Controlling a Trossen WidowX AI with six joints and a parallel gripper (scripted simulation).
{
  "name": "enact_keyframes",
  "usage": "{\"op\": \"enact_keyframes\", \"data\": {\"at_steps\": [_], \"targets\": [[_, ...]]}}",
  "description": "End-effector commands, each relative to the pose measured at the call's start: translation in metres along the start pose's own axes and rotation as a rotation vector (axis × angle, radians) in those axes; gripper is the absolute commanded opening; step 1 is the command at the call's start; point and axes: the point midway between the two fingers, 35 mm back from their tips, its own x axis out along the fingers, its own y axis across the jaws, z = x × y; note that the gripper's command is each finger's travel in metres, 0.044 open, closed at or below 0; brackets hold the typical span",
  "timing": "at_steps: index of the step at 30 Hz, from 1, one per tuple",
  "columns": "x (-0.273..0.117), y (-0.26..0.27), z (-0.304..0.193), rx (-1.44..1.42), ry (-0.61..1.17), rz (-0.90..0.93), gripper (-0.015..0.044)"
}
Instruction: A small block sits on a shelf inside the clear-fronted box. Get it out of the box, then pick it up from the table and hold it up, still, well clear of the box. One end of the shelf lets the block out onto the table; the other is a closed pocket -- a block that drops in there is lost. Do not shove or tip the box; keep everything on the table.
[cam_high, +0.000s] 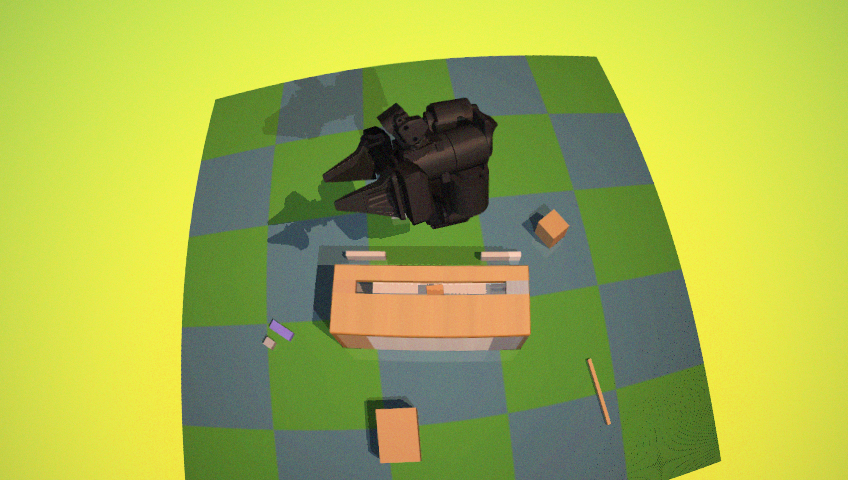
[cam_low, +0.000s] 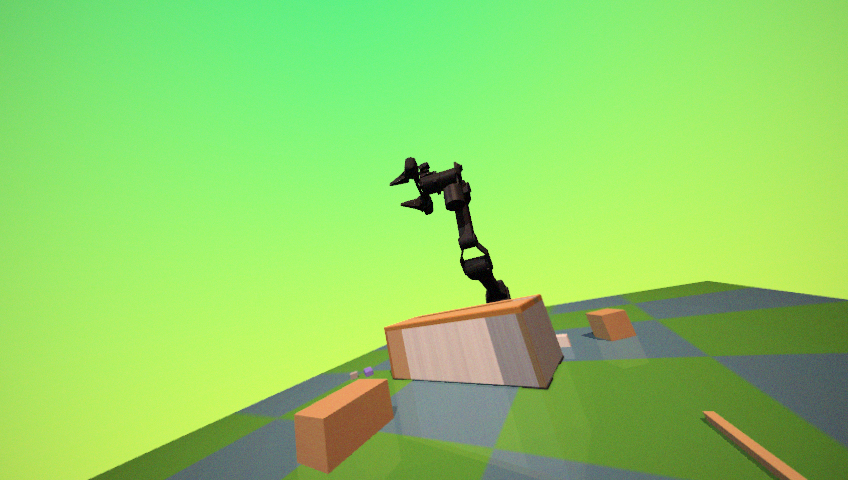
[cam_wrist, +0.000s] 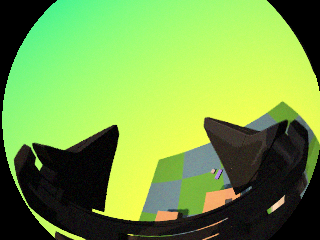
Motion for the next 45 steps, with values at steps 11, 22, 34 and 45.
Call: {"op": "enact_keyframes", "data": {"at_steps": [11, 22, 34, 45], "targets": [[-0.091, 0.030, 0.094, 0.746, 0.215, 0.444, 0.0400], [-0.138, -0.006, 0.210, 1.602, 0.615, 0.739, 0.0400], [-0.069, -0.079, 0.278, 2.542, 1.081, 0.640, 0.0400], [0.048, -0.106, 0.225, 3.289, 1.277, -0.018, 0.0400]]}}
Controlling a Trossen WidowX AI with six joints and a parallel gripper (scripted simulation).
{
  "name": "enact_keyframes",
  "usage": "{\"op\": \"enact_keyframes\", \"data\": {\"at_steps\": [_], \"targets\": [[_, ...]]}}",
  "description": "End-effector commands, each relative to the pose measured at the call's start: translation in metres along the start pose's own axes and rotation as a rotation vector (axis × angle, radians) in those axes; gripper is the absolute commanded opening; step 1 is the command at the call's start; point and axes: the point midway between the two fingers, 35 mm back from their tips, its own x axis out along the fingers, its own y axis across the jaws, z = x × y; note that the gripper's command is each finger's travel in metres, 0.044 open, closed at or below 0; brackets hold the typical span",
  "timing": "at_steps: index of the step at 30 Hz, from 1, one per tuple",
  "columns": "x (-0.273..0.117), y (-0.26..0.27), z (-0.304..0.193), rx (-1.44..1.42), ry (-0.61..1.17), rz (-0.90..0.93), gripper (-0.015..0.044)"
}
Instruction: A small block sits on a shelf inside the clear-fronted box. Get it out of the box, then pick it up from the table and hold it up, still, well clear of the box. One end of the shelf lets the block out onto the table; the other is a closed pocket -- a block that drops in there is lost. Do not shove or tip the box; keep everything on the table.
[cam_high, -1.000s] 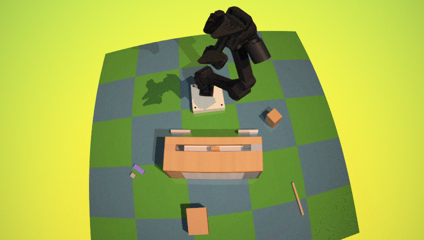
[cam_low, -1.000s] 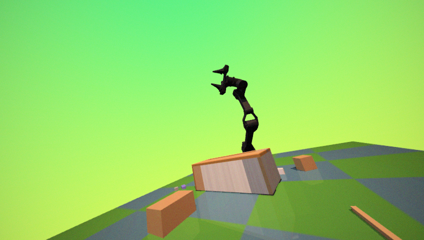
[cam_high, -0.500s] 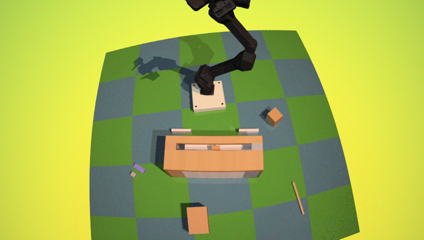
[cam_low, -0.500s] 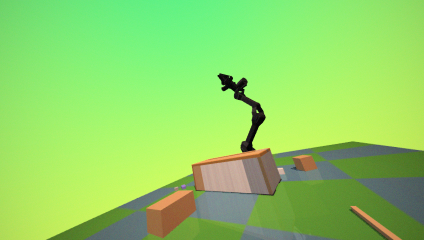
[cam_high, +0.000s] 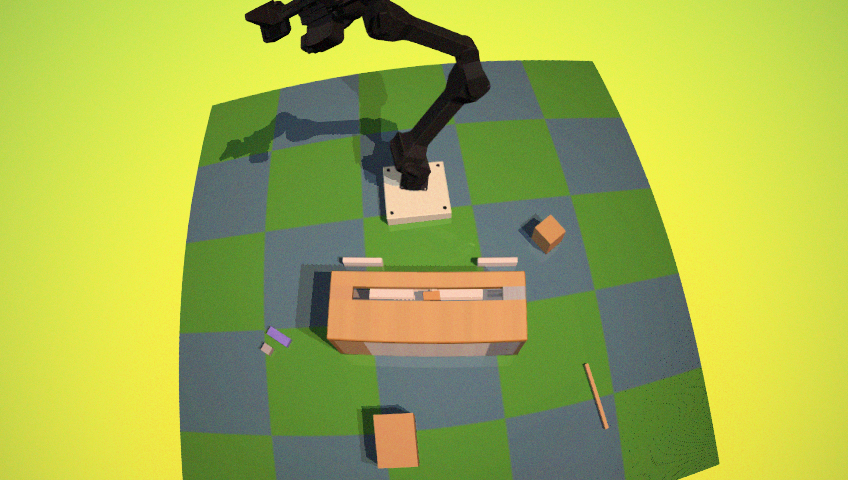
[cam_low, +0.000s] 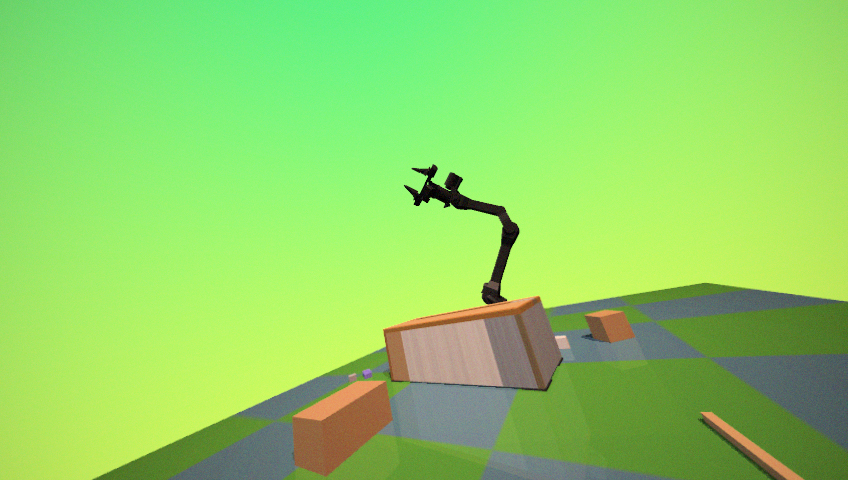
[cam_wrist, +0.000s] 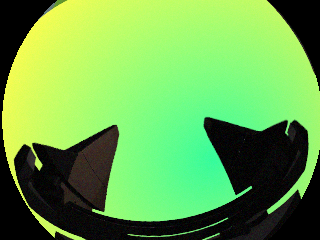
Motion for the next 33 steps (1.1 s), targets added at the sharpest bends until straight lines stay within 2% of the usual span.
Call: {"op": "enact_keyframes", "data": {"at_steps": [1, 9, 17, 25, 33], "targets": [[0.019, 0.034, 0.033, 0.228, -0.084, 0.076, 0.0400], [0.045, 0.076, 0.141, 0.667, -0.317, 0.305, 0.0400], [0.031, 0.081, 0.273, 0.938, -0.588, 0.632, 0.0400], [-0.030, 0.057, 0.394, 0.953, -0.878, 0.998, 0.0400], [-0.132, 0.015, 0.473, 0.719, -1.115, 1.337, 0.0400]]}}
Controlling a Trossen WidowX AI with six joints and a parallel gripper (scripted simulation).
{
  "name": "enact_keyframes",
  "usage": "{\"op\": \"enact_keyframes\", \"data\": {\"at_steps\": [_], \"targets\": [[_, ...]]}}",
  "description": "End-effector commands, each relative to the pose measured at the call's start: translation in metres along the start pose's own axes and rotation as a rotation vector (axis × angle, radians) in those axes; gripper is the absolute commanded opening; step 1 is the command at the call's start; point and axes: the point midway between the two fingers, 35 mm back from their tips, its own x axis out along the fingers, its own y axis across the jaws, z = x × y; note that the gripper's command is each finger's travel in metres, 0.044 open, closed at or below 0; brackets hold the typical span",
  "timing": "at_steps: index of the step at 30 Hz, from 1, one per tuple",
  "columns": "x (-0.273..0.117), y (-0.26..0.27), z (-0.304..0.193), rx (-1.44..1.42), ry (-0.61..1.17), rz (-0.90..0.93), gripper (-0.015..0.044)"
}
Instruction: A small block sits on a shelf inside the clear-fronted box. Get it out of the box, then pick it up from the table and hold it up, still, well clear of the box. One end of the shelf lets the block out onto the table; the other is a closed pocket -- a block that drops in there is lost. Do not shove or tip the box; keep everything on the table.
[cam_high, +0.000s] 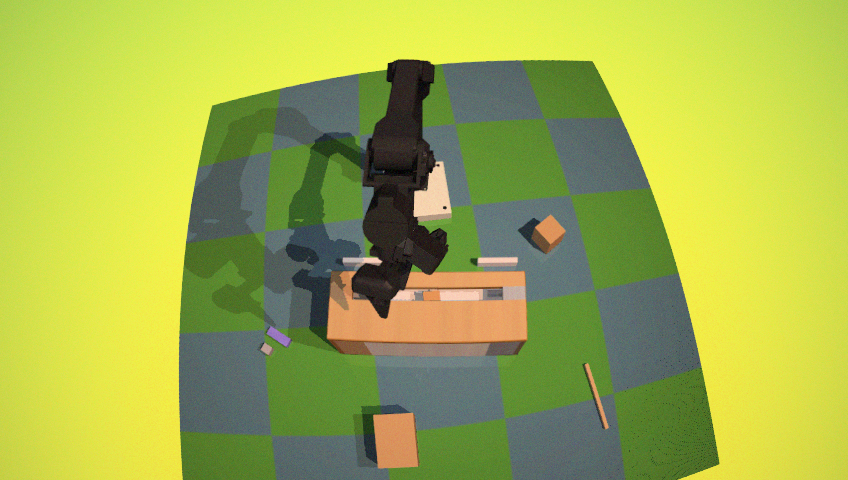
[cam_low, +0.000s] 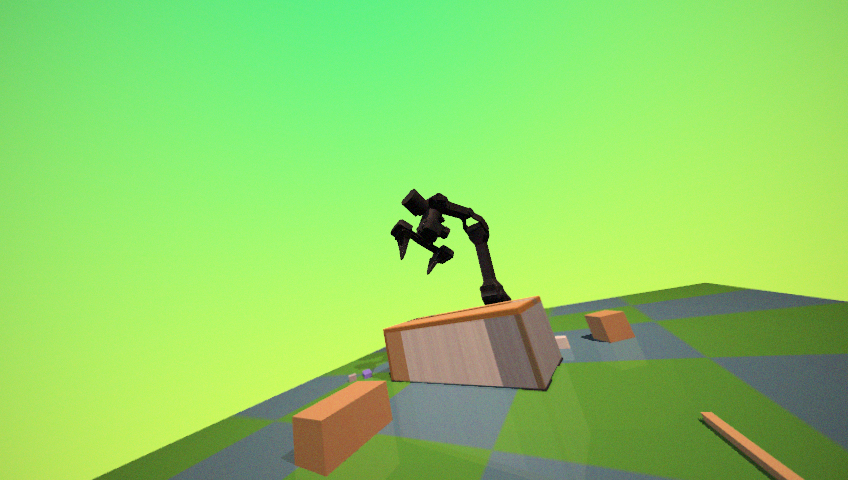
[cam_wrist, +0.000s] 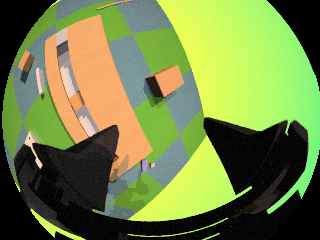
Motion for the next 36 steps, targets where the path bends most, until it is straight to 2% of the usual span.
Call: {"op": "enact_keyframes", "data": {"at_steps": [1, 7, 10, 36], "targets": [[0.018, 0.043, 0.030, -0.049, 0.047, 0.177, 0.0400], [0.026, 0.131, 0.065, -0.253, 0.233, 0.489, 0.0400], [0.020, 0.160, 0.072, -0.360, 0.329, 0.579, 0.0400], [0.046, 0.178, 0.069, -0.368, 0.337, 0.584, 0.0400]]}}
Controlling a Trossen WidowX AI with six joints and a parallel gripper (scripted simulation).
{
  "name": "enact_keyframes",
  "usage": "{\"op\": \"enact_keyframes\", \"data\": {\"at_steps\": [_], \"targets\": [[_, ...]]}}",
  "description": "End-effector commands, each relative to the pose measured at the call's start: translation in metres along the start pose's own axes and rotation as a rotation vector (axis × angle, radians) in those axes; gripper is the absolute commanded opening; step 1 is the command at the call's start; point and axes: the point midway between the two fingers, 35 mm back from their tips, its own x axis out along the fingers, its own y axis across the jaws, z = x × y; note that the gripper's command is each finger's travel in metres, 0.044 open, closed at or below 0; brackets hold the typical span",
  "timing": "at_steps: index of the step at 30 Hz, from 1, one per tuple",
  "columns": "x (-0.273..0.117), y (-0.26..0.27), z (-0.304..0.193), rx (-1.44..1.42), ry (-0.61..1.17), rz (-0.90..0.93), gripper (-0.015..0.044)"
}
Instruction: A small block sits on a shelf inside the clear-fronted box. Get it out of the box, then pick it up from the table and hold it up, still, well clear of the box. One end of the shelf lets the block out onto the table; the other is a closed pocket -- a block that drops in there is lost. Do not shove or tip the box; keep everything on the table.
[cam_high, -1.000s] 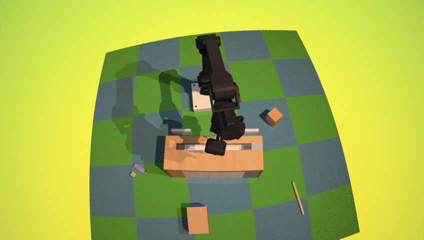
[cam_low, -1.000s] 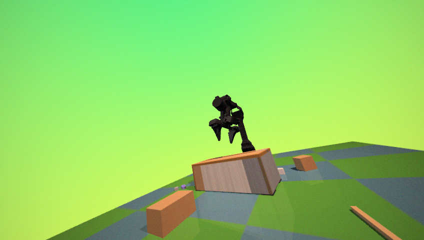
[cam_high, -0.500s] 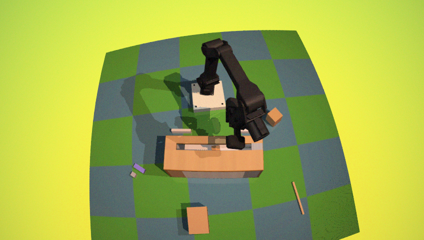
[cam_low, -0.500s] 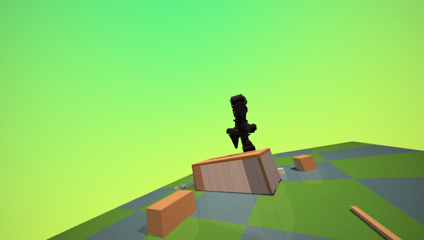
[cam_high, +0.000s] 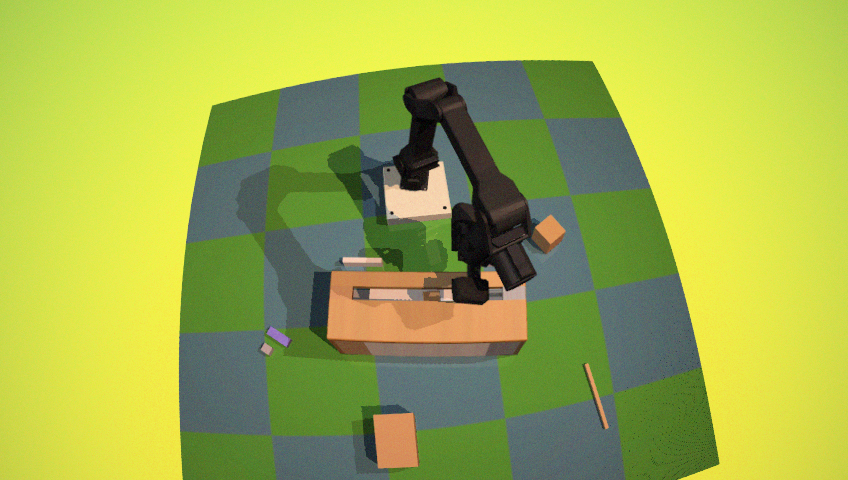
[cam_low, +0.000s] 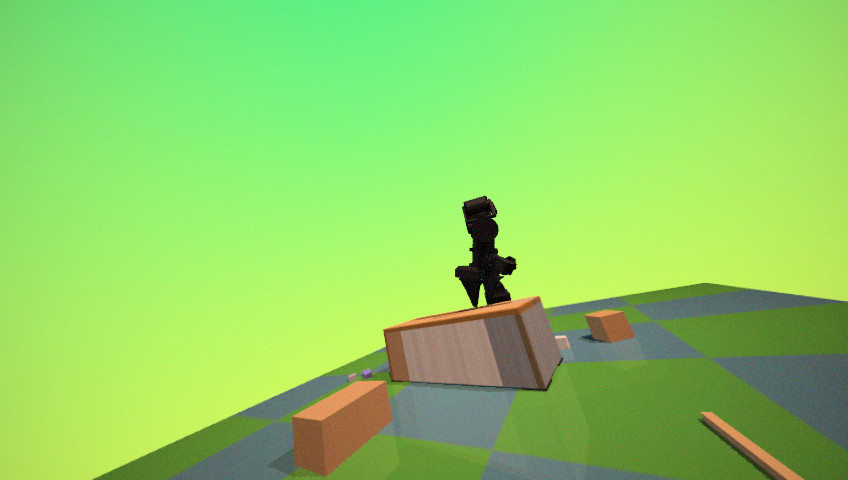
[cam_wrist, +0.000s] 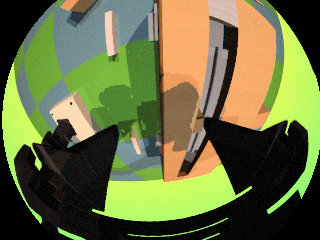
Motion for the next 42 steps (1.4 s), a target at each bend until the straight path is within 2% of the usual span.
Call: {"op": "enact_keyframes", "data": {"at_steps": [1, 29, 32, 42], "targets": [[0.007, 0.000, 0.001, 0.002, 0.005, 0.003, 0.0400], [0.052, 0.003, 0.012, 0.002, 0.005, 0.003, 0.0400], [0.046, 0.002, 0.012, 0.004, 0.000, 0.000, 0.0400], [0.055, 0.002, -0.012, 0.004, 0.003, 0.001, 0.0400]]}}
